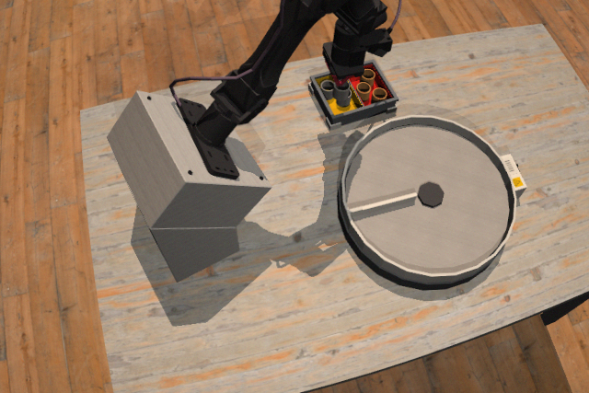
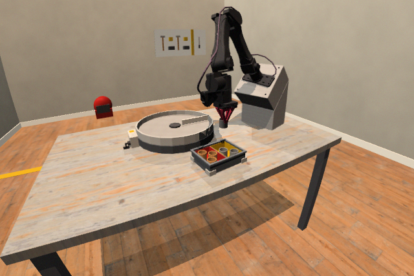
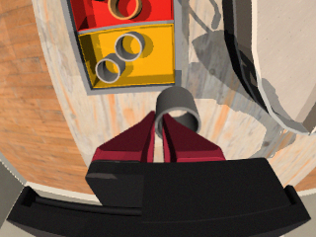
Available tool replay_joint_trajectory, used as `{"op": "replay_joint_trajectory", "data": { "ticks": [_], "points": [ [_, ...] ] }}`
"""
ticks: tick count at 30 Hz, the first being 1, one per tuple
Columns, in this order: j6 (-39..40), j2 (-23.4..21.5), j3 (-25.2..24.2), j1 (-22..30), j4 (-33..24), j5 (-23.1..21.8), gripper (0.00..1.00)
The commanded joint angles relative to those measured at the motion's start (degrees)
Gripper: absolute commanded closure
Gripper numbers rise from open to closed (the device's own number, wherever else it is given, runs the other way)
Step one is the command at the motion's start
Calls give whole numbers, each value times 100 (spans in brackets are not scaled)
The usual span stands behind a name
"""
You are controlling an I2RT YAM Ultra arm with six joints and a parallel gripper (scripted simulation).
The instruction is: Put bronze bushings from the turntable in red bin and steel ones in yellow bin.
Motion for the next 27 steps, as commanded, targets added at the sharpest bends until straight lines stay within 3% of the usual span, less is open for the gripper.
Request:
{"op": "replay_joint_trajectory", "data": {
  "ticks": [1,7,8,12,27],
  "points": [
    [-276,116,311,252,-162,382,100],
    [-417,271,502,449,-242,526,100],
    [-437,103,545,485,-263,559,100],
    [-508,375,631,581,-300,625,100],
    [-510,313,673,617,-283,655,100]
  ]
}}
